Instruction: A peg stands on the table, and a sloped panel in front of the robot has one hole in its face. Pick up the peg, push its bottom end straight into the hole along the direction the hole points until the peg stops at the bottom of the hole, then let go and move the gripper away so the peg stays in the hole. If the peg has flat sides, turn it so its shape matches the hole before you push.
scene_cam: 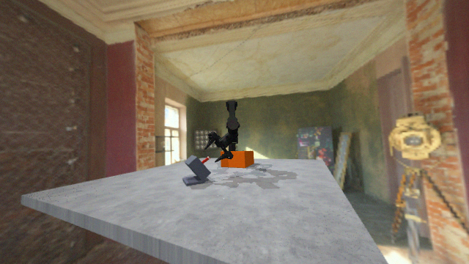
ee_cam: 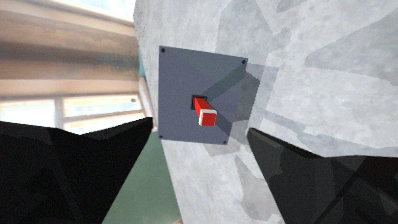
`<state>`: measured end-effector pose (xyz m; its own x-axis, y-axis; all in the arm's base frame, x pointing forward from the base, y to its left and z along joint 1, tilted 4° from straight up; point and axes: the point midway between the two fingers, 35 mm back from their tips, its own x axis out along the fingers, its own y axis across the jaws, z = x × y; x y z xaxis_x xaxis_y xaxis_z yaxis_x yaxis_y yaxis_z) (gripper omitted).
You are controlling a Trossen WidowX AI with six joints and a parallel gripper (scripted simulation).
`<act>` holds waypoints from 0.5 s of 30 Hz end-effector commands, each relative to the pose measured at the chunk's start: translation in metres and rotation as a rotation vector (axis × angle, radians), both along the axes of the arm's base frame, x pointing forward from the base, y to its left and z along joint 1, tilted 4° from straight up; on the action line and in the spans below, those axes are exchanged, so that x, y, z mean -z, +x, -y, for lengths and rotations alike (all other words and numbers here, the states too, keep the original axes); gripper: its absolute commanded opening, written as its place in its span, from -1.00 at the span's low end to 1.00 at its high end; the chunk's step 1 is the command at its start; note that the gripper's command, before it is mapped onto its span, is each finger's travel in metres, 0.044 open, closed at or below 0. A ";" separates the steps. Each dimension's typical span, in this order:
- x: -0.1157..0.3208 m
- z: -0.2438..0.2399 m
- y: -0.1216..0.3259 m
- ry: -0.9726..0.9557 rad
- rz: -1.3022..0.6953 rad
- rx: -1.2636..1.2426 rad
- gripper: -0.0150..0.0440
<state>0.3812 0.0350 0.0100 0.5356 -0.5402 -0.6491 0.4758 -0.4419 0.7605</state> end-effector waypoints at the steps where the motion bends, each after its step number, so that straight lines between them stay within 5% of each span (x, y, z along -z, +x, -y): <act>1: -0.007 -0.005 -0.004 -0.001 0.003 0.002 1.00; 15: -0.024 -0.022 -0.019 -0.002 0.000 -0.001 1.00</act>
